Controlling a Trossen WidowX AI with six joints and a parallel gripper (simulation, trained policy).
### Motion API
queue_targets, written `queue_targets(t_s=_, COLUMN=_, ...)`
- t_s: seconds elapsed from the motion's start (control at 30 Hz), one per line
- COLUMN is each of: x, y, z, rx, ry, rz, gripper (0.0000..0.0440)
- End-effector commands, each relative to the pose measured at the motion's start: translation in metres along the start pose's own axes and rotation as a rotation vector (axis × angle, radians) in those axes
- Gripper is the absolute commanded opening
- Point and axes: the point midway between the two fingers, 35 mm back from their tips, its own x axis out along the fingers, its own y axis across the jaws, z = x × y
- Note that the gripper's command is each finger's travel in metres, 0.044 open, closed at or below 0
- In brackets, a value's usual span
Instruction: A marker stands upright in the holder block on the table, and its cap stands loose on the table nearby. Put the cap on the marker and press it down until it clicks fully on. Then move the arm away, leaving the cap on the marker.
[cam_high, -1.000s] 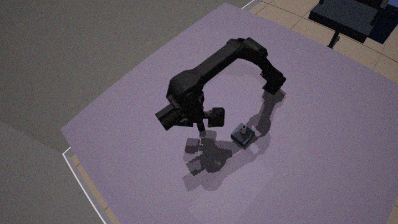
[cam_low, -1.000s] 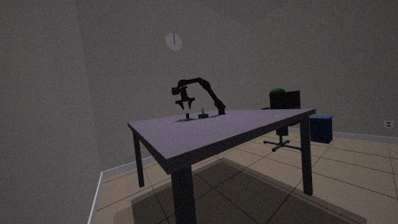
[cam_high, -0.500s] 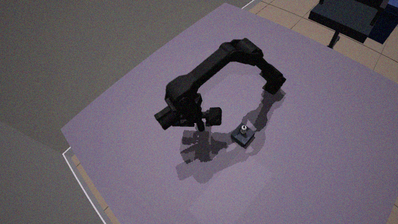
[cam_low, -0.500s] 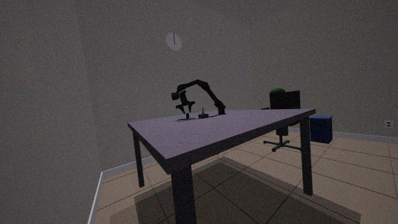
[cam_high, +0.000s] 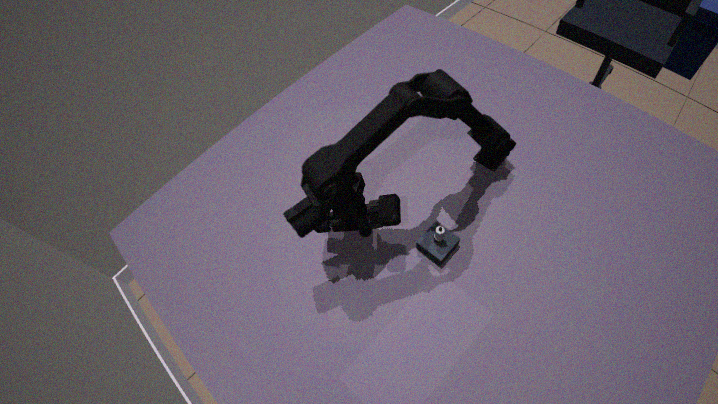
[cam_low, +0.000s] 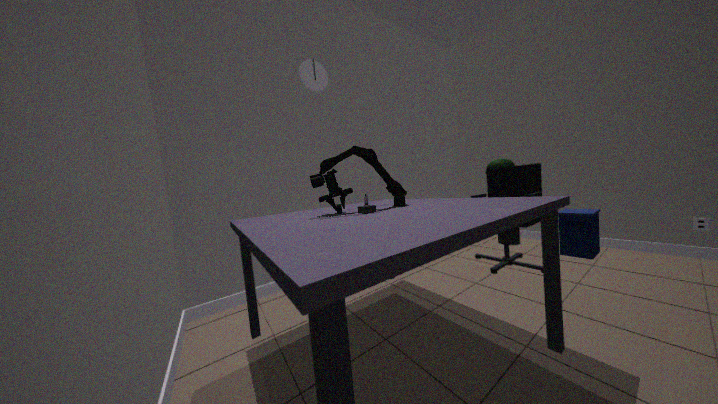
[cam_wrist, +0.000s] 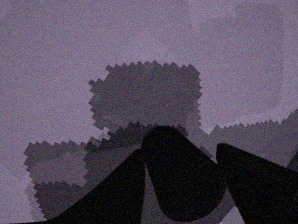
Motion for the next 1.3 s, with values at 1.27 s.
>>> queue_targets(t_s=1.27, x=-0.092, y=-0.138, z=-0.05, rx=-0.244, ry=0.009, rz=0.092, gripper=0.0046)
